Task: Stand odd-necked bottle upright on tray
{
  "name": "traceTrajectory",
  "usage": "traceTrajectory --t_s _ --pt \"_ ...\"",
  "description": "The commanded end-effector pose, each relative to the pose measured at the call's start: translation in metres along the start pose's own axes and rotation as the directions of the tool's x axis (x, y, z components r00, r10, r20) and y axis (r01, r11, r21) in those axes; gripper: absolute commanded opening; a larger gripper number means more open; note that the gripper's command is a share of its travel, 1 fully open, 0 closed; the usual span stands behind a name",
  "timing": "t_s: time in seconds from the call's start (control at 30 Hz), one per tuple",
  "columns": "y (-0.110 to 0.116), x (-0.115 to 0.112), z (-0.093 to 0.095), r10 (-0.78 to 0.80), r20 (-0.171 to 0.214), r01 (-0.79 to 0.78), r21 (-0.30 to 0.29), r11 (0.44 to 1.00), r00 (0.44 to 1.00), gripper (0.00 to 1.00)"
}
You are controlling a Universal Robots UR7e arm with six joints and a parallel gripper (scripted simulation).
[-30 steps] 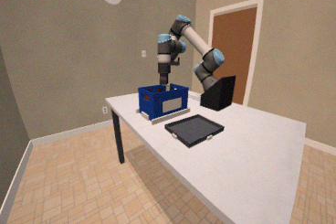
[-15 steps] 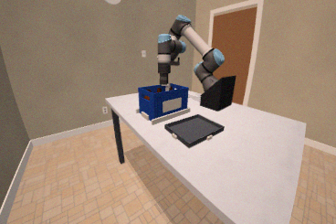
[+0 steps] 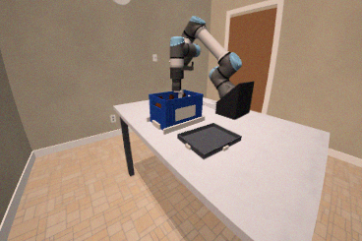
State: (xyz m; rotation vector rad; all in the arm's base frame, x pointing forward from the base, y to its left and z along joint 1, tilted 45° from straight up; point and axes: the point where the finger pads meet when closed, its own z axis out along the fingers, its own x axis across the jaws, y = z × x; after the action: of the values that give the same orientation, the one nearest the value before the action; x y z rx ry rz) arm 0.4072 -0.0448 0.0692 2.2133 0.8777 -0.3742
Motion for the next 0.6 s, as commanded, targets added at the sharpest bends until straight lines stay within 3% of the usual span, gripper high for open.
traceTrajectory --t_s 0.0,0.57 --pt "-0.001 -0.001 0.001 -0.002 0.002 0.002 0.001 1.0 1.0 1.0" --pt "0.001 0.0 -0.027 0.002 -0.003 -0.002 -0.003 1.0 1.0 1.0"
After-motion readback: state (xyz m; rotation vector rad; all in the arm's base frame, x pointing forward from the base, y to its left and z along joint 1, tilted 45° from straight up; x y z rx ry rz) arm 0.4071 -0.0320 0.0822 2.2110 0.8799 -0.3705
